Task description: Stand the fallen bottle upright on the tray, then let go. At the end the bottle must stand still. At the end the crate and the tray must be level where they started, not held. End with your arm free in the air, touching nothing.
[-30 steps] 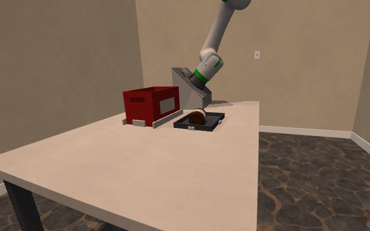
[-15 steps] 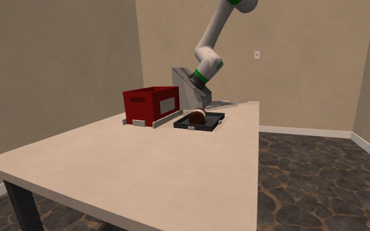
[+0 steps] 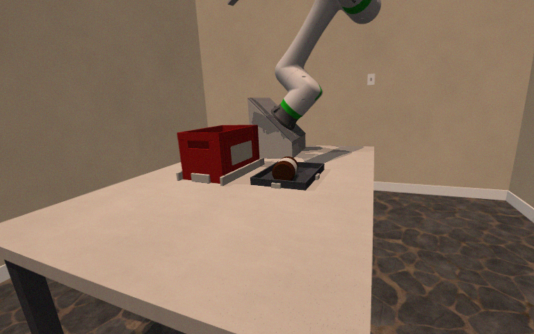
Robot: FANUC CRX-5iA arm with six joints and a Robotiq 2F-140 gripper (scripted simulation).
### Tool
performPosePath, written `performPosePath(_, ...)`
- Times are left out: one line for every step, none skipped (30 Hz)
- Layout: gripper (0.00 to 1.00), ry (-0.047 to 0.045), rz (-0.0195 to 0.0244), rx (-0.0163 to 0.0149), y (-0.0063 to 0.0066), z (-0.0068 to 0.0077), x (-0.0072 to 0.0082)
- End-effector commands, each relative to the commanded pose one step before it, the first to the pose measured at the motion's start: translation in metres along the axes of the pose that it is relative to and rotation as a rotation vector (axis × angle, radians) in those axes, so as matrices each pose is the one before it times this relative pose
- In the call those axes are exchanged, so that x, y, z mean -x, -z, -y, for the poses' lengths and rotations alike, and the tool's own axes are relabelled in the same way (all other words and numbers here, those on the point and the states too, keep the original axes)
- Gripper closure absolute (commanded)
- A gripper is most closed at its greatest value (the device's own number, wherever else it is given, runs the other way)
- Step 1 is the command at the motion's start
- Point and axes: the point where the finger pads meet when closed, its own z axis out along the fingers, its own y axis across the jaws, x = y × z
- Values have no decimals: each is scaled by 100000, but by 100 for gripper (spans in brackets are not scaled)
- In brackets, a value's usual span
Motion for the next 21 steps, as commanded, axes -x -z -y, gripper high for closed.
performPosePath(0, 570, -3626, -1435, 1292, 2497, -1711)
performPosePath(0, 0, 0, 0, 0, 0, 0)
performPosePath(0, 1627, -5043, -3104, 1765, 3944, -2137)
performPosePath(0, 295, -817, -560, 267, 690, -353)
performPosePath(0, 318, -848, -600, 276, 733, -366)
performPosePath(0, 435, -1116, -821, 364, 992, -478)
performPosePath(0, 571, -1390, -1074, 453, 1282, -591)
performPosePath(0, 178, -418, -335, 133, 396, -178)
performPosePath(0, 981, -2173, -1835, 713, 2144, -904)
performPosePath(0, 582, -1195, -1084, 382, 1248, -496)
performPosePath(0, 380, -747, -708, 236, 807, -309)
performPosePath(0, 852, -1581, -1580, 506, 1784, -642)
performPosePath(0, 618, -1073, -1143, 337, 1276, -432)
performPosePath(0, 592, -975, -1093, 304, 1210, -388)
performPosePath(0, 725, -1126, -1336, 351, 1466, -440)
performPosePath(0, 684, -998, -1258, 309, 1369, -384)
performPosePath(0, 707, -970, -1298, 298, 1401, -365)
performPosePath(0, 0, 0, 0, 0, 0, 0)
performPosePath(0, 0, 0, 0, 0, 0, 0)
performPosePath(0, 35, -47, -64, 14, 69, -18)
performPosePath(0, 2217, -2656, -4048, 873, 4299, -913)
